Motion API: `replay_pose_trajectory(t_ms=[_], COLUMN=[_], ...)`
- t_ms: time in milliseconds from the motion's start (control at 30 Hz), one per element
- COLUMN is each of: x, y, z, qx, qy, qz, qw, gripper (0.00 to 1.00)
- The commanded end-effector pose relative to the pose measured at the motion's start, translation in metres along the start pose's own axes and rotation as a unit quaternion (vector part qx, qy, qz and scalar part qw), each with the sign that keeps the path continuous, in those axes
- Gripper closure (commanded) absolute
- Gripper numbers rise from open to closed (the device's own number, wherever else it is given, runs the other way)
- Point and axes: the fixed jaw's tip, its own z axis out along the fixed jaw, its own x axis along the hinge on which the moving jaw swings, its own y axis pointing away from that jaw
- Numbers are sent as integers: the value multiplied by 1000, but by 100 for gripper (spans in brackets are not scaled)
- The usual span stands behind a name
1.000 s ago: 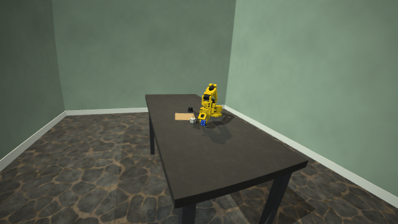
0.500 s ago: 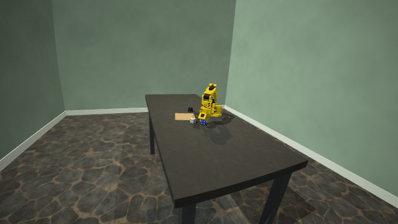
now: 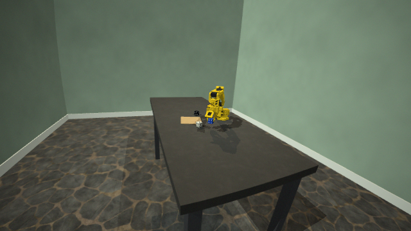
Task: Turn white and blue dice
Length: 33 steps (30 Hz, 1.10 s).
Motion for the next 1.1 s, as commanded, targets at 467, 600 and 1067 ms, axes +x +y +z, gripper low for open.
replay_pose_trajectory(t_ms=[467,600,1067], x=[-6,-6,-9], y=[3,3,-12], z=[-21,-21,-21], qx=[-3,-3,-3], qy=[-40,-40,-40], qz=[-1,-1,31], qw=[999,999,999], gripper=[100,100,100])
